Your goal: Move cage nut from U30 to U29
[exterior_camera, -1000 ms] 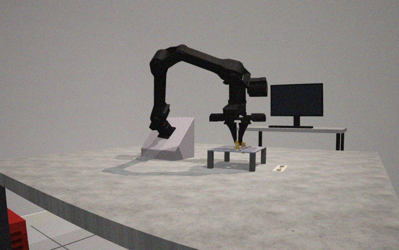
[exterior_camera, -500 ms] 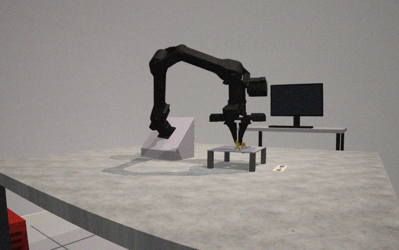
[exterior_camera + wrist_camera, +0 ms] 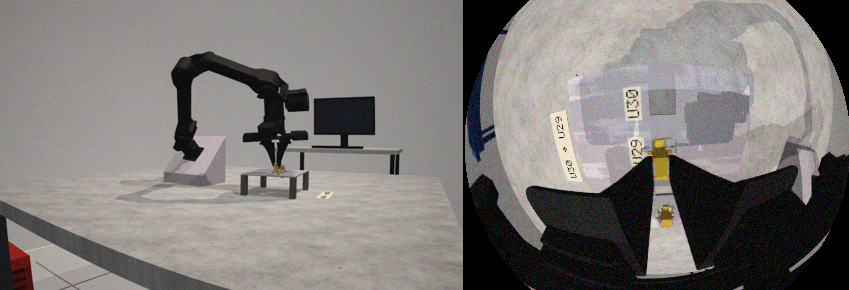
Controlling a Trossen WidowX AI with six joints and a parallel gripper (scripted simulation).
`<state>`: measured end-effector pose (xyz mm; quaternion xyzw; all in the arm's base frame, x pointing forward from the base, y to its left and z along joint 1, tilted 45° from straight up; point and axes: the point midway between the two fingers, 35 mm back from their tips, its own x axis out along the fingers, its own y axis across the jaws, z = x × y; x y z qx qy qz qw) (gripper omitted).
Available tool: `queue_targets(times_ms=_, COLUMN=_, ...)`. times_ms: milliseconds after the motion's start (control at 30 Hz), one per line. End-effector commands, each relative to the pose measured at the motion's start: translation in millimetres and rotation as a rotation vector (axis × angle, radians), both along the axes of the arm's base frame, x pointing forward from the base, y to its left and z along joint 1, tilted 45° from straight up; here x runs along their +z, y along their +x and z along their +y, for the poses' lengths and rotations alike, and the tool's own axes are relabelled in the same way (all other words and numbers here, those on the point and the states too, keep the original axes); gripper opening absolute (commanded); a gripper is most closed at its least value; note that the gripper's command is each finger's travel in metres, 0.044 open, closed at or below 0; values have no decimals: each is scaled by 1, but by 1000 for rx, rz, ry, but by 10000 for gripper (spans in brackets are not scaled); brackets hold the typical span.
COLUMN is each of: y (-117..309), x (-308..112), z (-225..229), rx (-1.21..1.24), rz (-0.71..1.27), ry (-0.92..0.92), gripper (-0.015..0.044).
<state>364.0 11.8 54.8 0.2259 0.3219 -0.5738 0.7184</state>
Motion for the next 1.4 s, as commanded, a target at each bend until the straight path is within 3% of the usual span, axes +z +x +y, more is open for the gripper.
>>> queue_targets(times_ms=0, y=-1, x=-1, z=-1, rx=8, rz=1, ry=0, gripper=27)
queue_targets(times_ms=1367, y=-3, x=-2, z=-2, rx=38, rz=-28, ry=9, gripper=27)
